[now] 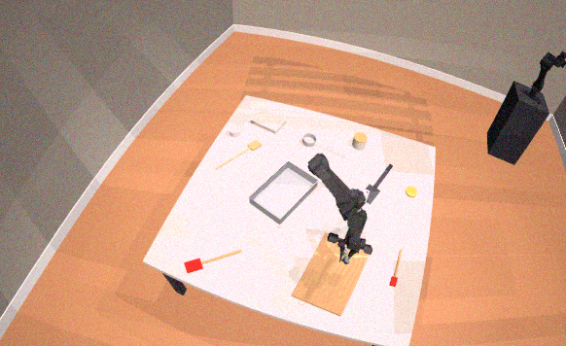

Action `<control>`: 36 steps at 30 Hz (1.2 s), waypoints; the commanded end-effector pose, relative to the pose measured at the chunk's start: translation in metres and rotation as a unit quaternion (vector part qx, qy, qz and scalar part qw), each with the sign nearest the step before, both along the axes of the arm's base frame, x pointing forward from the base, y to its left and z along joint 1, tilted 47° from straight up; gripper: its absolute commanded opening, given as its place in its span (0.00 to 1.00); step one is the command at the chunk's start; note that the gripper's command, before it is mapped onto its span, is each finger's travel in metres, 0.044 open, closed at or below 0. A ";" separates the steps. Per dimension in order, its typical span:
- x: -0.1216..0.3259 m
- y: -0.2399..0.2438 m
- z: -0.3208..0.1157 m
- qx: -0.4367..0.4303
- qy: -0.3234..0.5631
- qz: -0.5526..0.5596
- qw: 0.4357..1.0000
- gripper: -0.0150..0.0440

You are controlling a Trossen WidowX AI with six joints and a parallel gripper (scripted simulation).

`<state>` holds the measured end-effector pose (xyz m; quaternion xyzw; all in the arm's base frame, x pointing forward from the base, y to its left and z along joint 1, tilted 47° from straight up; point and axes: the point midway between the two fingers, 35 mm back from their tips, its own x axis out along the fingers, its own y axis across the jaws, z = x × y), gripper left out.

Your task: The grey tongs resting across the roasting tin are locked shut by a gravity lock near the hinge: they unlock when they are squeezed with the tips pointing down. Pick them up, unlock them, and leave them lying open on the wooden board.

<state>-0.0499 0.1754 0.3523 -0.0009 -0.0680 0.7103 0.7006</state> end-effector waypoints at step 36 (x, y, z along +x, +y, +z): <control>0.007 0.026 -0.015 -0.295 0.010 0.005 0.955 0.00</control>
